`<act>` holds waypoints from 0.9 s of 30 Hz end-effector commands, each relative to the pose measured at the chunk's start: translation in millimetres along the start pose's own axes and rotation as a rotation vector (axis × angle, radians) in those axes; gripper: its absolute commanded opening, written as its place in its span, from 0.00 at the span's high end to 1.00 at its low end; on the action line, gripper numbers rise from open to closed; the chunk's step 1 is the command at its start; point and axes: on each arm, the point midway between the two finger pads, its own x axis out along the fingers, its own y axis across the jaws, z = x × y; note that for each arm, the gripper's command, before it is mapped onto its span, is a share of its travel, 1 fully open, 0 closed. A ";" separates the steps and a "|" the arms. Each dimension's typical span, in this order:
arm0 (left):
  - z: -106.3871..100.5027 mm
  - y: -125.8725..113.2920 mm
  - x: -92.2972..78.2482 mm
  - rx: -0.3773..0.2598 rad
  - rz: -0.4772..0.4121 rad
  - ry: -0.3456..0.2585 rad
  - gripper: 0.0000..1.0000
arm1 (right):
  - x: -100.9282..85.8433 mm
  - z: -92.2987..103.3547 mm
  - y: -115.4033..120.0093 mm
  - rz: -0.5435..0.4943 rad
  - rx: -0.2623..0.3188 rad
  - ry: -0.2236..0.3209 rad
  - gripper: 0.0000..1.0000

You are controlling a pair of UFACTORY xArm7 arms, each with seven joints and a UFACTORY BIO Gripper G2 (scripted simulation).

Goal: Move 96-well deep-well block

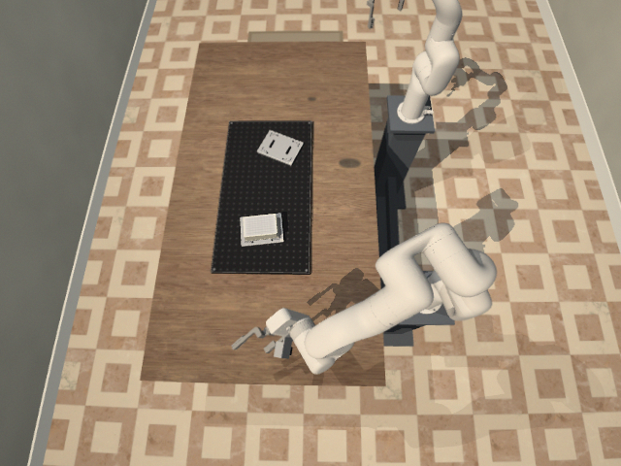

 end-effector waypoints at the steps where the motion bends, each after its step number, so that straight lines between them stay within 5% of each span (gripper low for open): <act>1: 0.4 -2.1 0.0 -0.001 -0.003 -0.001 0.00 | -0.8 0.1 -0.7 -0.001 0.001 -0.002 0.00; 15: 0.4 -2.1 0.0 -0.001 -0.003 -0.001 0.00 | -0.8 0.1 -0.8 -0.001 0.001 -0.002 0.00; 16: 0.4 -2.1 0.0 -0.001 -0.003 -0.001 0.63 | -0.8 0.1 -0.8 -0.001 0.001 -0.002 0.00; 19: -12.8 -2.2 -6.0 0.070 -0.003 0.050 0.63 | -0.8 0.1 -0.8 -0.001 0.001 -0.002 0.00; 27: -40.0 -1.4 -13.0 0.096 0.008 0.080 0.63 | -0.8 0.1 -0.8 -0.001 0.001 -0.002 0.00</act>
